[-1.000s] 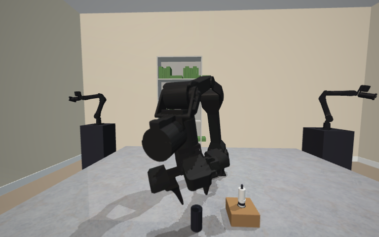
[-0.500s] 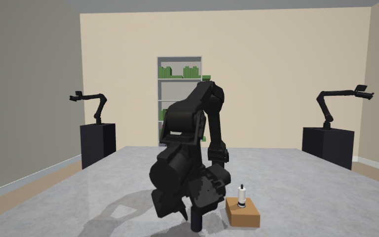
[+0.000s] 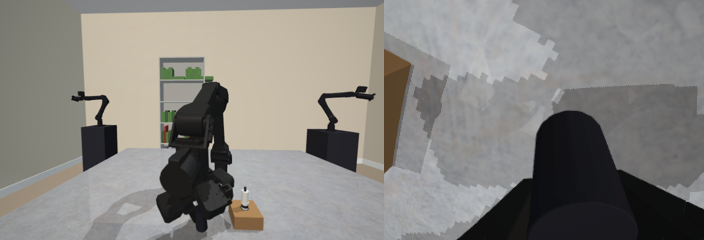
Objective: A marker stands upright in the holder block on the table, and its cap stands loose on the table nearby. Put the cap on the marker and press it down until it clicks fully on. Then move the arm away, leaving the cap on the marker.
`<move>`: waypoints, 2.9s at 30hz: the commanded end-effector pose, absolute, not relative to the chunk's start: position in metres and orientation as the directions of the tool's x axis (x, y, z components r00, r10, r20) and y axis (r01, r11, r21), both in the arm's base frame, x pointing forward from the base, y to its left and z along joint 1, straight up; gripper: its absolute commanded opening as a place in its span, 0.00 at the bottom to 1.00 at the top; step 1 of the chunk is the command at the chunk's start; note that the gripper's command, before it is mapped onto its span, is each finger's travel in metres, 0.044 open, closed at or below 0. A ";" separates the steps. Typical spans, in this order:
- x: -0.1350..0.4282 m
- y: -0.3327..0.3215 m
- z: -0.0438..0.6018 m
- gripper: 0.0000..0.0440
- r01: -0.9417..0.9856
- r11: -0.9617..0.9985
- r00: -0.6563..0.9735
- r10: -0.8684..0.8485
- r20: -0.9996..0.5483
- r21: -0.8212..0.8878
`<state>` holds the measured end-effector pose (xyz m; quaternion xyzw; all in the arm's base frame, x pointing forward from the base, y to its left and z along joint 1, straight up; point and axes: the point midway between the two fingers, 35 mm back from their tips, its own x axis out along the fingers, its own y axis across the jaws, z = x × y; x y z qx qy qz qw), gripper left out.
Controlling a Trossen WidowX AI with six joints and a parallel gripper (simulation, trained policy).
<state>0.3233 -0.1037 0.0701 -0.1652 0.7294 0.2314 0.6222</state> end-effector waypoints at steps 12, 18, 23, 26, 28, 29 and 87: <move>0.335 -0.081 0.124 0.09 -0.615 0.788 -0.061 -0.008 -0.998 0.031; 0.333 -0.060 0.138 0.08 -0.632 0.774 -0.057 0.002 -0.998 0.037; 0.327 -0.043 0.148 0.06 -0.645 0.762 -0.064 0.009 -0.998 0.048; 0.323 -0.032 0.153 0.04 -0.654 0.755 -0.070 0.012 -0.997 0.055; 0.319 -0.025 0.156 0.04 -0.660 0.749 -0.075 0.013 -0.997 0.060; 0.318 -0.022 0.158 0.03 -0.663 0.746 -0.078 0.014 -0.997 0.062; 0.271 0.017 0.099 0.00 -0.730 0.667 -0.180 0.025 -0.983 0.150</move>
